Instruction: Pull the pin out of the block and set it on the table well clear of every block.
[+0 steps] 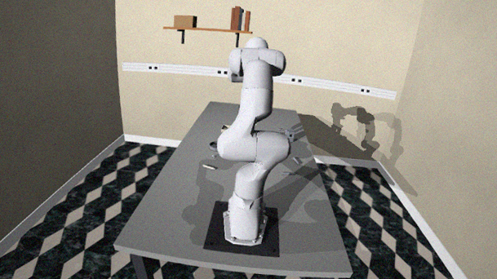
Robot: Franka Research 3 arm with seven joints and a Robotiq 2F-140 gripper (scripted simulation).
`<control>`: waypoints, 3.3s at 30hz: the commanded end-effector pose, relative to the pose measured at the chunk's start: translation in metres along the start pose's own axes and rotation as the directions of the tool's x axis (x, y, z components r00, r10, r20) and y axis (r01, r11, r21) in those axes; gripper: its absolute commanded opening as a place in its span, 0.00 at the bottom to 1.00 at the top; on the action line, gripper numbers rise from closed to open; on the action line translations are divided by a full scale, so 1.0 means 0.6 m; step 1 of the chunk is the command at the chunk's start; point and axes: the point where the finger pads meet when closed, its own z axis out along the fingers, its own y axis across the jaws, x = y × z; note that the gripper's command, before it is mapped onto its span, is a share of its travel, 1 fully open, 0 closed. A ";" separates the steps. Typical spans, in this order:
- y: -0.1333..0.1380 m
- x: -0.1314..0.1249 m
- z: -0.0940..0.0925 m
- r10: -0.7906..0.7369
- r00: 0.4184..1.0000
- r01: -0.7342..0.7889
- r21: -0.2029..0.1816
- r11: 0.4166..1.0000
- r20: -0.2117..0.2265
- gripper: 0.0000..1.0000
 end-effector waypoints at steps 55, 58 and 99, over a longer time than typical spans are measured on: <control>0.057 -0.021 0.030 0.386 0.913 -0.374 -0.112 0.921 0.131 0.34; 0.069 -0.021 0.037 0.360 0.924 -0.347 -0.111 0.931 0.127 0.34; 0.197 -0.027 -0.015 0.215 0.959 -0.185 -0.162 0.969 0.187 0.34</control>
